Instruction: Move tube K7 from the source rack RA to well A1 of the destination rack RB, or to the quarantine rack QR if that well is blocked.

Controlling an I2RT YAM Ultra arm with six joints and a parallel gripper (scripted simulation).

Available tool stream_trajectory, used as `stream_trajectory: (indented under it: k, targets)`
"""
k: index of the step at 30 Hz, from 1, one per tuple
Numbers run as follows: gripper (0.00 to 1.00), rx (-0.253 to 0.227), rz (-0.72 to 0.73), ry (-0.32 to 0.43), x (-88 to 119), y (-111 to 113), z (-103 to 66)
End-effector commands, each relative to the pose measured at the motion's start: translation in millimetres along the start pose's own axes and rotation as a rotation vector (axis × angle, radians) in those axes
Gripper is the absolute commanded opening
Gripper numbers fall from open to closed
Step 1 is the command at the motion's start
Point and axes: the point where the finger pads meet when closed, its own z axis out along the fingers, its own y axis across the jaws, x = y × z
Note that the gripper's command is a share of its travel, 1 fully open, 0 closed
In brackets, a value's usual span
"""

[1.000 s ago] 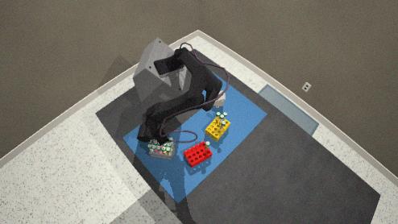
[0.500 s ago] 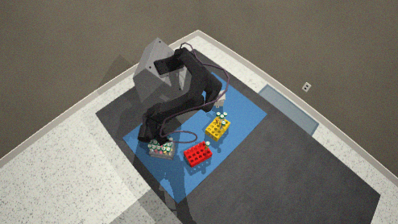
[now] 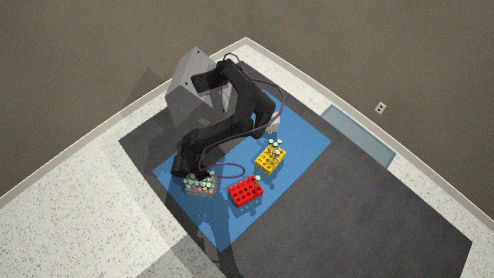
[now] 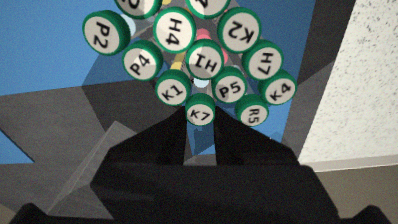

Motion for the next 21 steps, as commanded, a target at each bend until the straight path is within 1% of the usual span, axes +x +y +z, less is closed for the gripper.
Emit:
stream_trajectory:
  k: [1,19,21]
  targets:
    - [0.00,0.022,-0.010,-0.041,-18.5,-10.5,-10.6]
    - [0.00,0.022,-0.010,-0.041,-18.5,-10.5,-10.6]
    - [0.00,0.020,-0.020,-0.038,-17.6,-9.9,-12.7]
